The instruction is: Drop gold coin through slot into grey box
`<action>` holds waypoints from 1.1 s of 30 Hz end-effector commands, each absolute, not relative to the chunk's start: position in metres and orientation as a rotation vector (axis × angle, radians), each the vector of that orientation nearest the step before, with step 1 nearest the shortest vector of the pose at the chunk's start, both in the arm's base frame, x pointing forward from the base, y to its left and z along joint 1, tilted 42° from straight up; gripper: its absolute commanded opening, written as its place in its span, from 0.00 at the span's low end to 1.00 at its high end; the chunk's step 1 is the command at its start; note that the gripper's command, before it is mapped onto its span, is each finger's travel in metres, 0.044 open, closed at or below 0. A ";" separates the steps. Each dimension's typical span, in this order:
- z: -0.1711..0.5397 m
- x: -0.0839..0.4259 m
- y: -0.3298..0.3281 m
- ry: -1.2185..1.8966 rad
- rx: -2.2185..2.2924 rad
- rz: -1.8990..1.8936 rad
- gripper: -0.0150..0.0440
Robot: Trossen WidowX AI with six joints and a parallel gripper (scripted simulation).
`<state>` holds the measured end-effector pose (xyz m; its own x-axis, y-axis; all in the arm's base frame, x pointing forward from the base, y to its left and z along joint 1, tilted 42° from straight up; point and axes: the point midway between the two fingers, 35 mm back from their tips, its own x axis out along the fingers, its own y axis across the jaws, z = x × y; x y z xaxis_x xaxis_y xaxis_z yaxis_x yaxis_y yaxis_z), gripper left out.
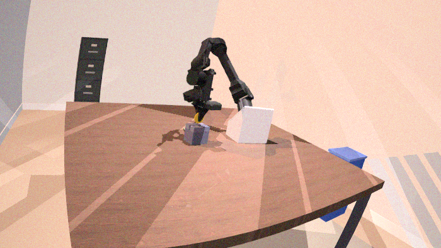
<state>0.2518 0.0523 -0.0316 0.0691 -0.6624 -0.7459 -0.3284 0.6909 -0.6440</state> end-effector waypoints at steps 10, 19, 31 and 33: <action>-0.035 0.252 0.050 1.532 -0.847 -0.303 0.34; -0.035 0.252 0.050 1.532 -0.847 -0.303 0.53; -0.021 0.251 0.062 1.532 -0.848 -0.302 0.88; -0.014 0.250 0.067 1.533 -0.850 -0.302 0.97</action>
<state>0.2496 0.0588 -0.0228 0.0674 -0.6672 -0.7418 -0.3336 0.6857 -0.6470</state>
